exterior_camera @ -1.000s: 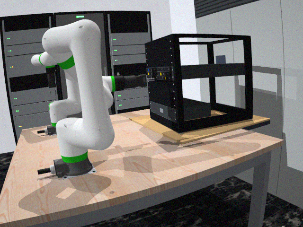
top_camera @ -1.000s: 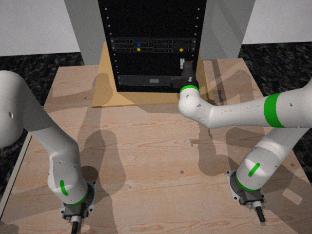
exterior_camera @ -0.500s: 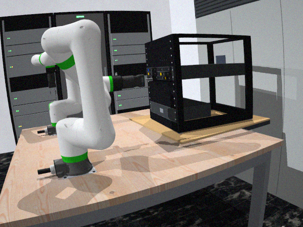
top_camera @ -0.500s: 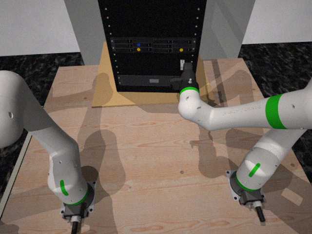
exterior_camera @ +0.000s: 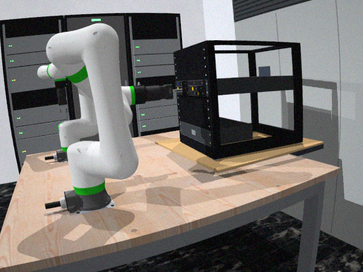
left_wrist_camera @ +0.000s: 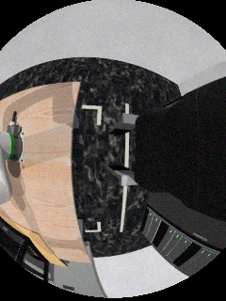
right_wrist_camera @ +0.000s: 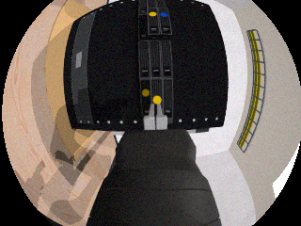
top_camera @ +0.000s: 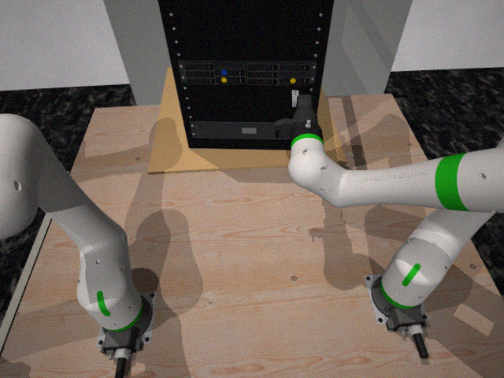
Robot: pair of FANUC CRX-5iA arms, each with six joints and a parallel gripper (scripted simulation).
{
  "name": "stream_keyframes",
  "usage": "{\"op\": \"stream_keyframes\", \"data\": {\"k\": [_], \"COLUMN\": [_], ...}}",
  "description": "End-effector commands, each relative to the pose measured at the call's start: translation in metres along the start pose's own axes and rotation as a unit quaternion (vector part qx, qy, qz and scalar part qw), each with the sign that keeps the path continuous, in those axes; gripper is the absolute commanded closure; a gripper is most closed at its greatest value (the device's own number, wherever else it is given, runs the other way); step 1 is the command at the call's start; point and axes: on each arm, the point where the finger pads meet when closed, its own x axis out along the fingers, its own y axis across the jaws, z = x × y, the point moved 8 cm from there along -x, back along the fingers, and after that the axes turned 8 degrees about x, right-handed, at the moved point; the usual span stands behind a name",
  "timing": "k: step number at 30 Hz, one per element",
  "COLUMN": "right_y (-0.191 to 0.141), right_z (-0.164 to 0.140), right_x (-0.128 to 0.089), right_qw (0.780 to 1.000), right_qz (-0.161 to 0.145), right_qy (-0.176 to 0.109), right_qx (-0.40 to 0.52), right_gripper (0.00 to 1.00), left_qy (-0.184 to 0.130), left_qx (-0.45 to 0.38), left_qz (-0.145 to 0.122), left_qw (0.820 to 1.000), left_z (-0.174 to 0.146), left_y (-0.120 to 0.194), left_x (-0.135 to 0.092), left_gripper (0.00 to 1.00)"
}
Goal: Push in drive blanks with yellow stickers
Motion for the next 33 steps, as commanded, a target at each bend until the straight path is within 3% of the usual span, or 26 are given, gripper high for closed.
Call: {"op": "stream_keyframes", "data": {"k": [1,12,33], "right_y": [0.004,0.004,0.004], "right_z": [-0.001,-0.001,-0.001], "right_x": [0.001,0.049,0.055], "right_qw": [1.0,1.0,1.0], "right_qz": [0.0,0.0,0.0], "right_qy": [-0.001,-0.001,-0.001], "right_qx": [0.0,0.0,0.0], "right_gripper": [1.0,1.0,1.0], "left_qy": [-0.001,-0.001,-0.001], "left_qx": [0.0,0.0,0.0], "left_qz": [0.0,0.0,0.0], "left_qw": [1.0,1.0,1.0], "left_z": [0.0,0.0,0.0], "left_y": [0.0,0.0,0.0], "left_x": [-0.001,-0.001,-0.001], "left_gripper": [0.0,0.0,0.0]}}
